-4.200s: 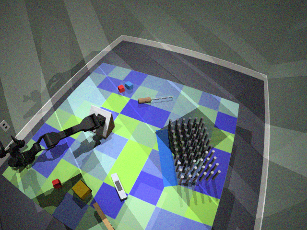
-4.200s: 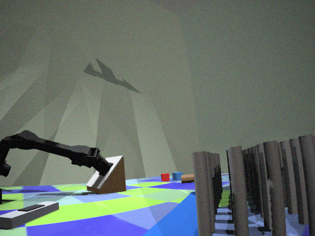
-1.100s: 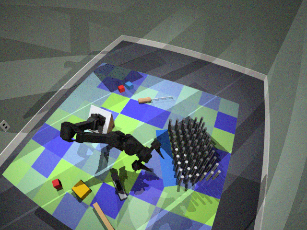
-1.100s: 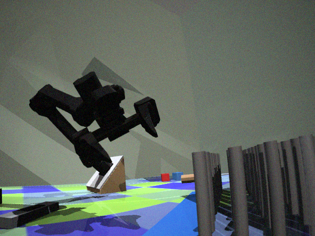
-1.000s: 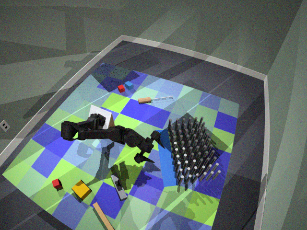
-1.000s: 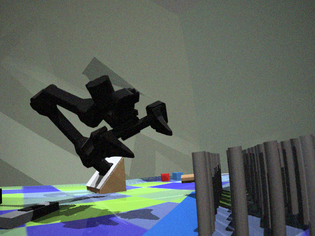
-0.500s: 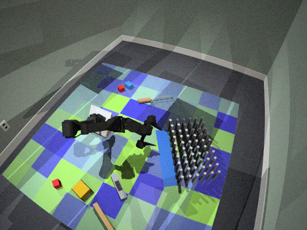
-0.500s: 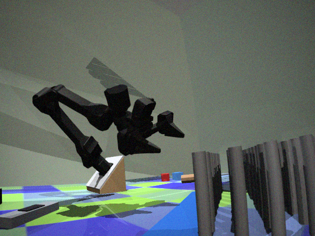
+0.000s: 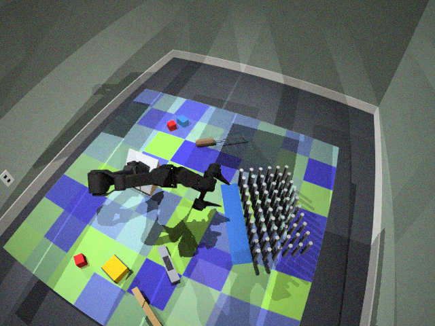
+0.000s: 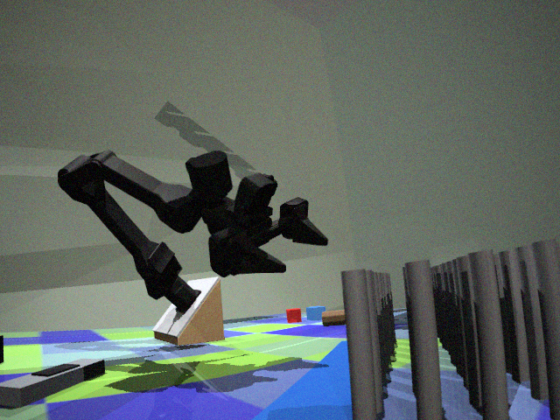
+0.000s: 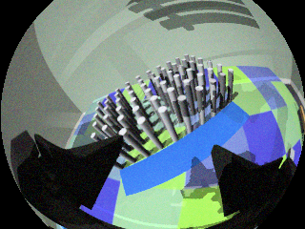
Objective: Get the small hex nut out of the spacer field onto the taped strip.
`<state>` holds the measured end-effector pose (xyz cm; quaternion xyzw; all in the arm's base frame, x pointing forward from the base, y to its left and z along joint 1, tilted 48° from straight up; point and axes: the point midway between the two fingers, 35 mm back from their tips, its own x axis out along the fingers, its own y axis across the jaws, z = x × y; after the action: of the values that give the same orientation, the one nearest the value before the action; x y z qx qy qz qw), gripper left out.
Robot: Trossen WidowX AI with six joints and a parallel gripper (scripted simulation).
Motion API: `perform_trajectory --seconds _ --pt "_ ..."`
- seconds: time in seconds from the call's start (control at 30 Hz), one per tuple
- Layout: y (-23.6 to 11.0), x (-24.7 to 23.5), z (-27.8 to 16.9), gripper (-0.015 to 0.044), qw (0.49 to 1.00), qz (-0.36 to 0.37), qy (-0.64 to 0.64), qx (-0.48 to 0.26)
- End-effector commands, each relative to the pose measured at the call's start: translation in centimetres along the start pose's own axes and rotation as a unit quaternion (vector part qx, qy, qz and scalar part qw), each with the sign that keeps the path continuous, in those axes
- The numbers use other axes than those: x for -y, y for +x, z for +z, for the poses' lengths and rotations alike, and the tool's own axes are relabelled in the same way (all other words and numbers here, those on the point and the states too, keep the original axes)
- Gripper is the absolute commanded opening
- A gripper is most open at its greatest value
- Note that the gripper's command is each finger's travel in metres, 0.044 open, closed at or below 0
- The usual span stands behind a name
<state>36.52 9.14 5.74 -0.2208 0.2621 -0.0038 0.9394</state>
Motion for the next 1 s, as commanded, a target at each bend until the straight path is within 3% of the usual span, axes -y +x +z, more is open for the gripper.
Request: perform_trajectory --seconds 0.0,0.33,0.63,0.97 --pt "0.0 -0.1 0.0 0.044 1.0 0.002 -0.002 0.0" --pt "0.1 -1.4 -0.3 0.044 1.0 0.017 -0.014 -0.011" --pt "-0.3 -11.9 -3.3 0.044 0.982 0.118 -0.106 -0.103" --pt "-5.0 -25.4 -11.6 0.044 0.927 0.16 -0.236 -0.244"
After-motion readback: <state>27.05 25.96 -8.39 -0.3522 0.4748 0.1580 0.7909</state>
